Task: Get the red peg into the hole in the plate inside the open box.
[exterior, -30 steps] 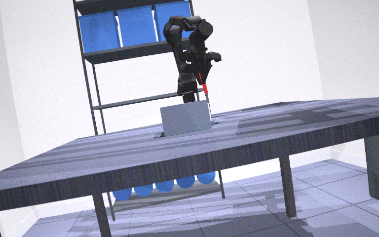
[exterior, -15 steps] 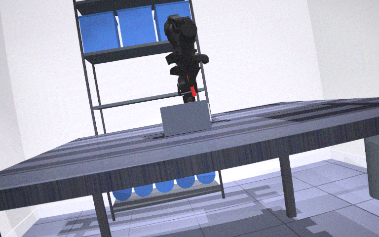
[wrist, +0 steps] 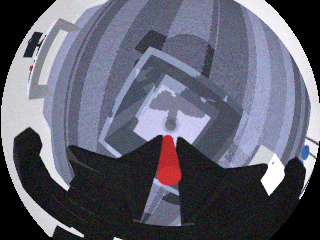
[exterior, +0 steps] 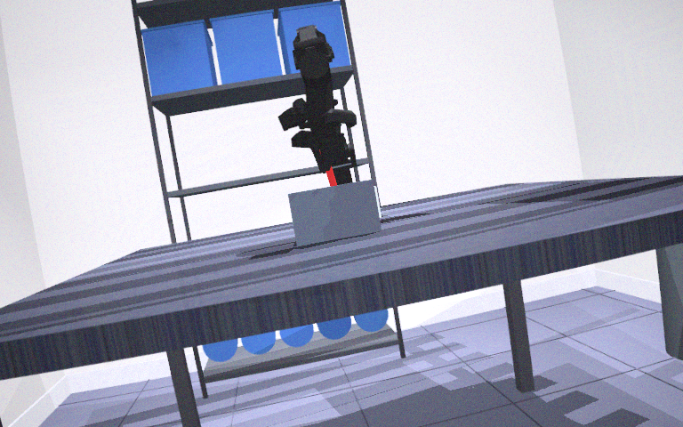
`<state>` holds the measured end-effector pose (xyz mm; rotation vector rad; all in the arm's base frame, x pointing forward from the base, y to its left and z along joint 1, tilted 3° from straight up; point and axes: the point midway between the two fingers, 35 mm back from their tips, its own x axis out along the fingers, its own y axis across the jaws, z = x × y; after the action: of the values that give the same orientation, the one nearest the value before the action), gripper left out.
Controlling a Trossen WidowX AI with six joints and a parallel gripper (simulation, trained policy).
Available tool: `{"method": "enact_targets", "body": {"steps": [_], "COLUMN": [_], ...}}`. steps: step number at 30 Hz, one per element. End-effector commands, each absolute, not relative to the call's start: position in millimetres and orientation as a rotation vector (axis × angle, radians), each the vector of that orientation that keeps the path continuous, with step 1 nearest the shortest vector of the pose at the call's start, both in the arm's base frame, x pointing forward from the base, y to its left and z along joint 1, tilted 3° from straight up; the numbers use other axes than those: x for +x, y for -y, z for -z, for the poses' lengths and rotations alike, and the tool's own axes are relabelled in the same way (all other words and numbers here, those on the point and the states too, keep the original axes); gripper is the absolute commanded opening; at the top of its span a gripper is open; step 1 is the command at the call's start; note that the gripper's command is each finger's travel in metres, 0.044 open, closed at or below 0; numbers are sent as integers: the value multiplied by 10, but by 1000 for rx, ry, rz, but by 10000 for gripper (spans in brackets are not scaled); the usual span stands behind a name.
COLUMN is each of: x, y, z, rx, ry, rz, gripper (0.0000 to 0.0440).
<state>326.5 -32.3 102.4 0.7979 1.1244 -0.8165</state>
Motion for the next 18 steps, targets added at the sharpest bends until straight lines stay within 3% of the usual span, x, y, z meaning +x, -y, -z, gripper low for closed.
{"method": "enact_targets", "body": {"steps": [1, 7, 13, 15, 18], "x": [3335, 3384, 3405, 3422, 3513], "y": [395, 447, 499, 519, 556], "z": [-941, -731, -531, -490, -475], "rx": [813, 816, 785, 773, 774], "ry": [-1136, -1174, -1223, -1238, -1233], "rz": [821, 833, 835, 838, 833], "gripper": [11, 22, 158, 169, 247]}}
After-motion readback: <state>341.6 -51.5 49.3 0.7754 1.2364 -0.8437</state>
